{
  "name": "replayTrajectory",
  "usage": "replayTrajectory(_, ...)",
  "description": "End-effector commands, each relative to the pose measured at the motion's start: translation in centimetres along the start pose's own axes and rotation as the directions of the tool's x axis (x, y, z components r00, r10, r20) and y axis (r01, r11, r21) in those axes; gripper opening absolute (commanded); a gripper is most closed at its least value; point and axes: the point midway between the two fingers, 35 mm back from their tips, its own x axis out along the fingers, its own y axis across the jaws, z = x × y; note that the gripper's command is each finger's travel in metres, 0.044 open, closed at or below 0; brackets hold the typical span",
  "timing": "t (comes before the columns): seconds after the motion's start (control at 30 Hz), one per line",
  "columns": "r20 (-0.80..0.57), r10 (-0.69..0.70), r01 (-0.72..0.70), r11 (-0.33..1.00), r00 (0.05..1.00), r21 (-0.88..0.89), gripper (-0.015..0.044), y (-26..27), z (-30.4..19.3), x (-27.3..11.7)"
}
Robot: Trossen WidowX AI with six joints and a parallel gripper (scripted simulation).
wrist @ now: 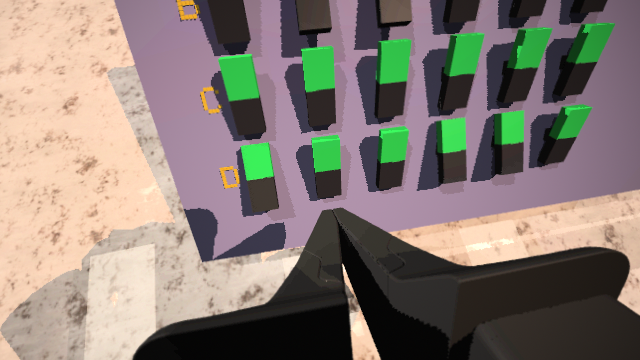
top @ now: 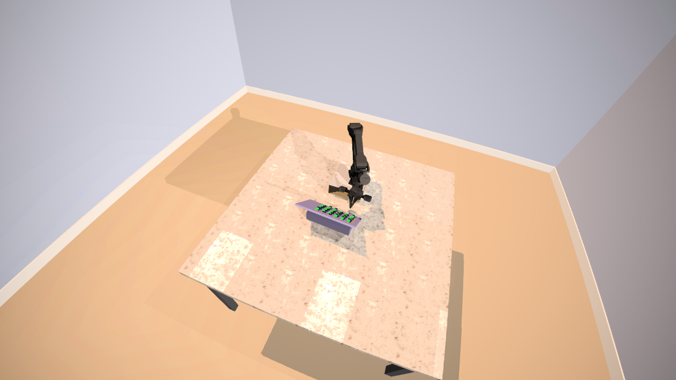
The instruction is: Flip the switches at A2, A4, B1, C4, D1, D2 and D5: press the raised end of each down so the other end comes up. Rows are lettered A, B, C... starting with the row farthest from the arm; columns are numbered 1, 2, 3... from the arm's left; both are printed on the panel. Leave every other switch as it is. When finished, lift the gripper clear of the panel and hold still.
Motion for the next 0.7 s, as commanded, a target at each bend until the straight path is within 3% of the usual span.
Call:
replayTrajectory(0.0, 0.002, 0.001, -0.001, 1.000, 1.000, 0.004, 0.0000, -0.4, 0.1, -3.1)
replayTrajectory(0.23, -0.009, -0.002, 0.002, 1.000, 1.000, 0.002, 0.0000, -0.7, 0.0, -3.1)
replayTrajectory(0.67, -0.106, 0.000, 0.000, 1.000, 0.994, -0.001, 0.0000, -5.8, -0.3, -2.1)
